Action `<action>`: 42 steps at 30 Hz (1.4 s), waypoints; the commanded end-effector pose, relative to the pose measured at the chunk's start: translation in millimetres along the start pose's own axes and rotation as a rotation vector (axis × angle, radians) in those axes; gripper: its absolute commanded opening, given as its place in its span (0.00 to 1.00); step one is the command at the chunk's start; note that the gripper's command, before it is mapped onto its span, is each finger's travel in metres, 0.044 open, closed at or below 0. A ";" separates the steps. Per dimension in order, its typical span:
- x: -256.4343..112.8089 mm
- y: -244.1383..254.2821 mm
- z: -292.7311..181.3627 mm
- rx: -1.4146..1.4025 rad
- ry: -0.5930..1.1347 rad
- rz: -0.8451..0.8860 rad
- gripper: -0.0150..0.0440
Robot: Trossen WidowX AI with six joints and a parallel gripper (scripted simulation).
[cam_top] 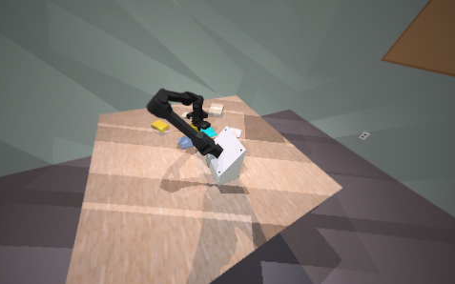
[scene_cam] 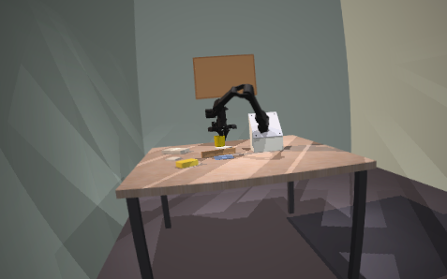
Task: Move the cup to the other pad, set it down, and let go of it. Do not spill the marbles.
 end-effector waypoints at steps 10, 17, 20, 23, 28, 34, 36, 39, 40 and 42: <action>-2.5 -2.8 28.3 -0.013 -0.009 0.003 0.25; -3.2 -4.9 42.0 -0.013 -0.010 0.003 0.25; -3.5 -5.7 47.9 -0.013 -0.011 0.003 0.25; -3.9 -6.5 53.8 -0.014 -0.011 0.003 0.25; -4.6 -7.8 63.6 -0.014 -0.011 0.003 0.25; -5.5 -9.2 75.3 -0.014 -0.012 0.003 0.25; -5.8 -9.7 79.2 -0.014 -0.012 0.003 0.25; -6.4 -10.3 85.1 -0.015 -0.013 0.003 0.25; -6.6 -10.5 87.0 -0.015 -0.013 0.003 0.25; -7.0 -11.0 91.0 -0.015 -0.013 0.003 0.25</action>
Point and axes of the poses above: the point midway between the two fingers, 35 mm back from their tips, its own x axis out along the fingers, its own y axis across the jaws, z = x × y, the point moved 3 cm from there along -x, back along the fingers, and after that the axes turned 5 degrees about -x, right-handed, at the moved point
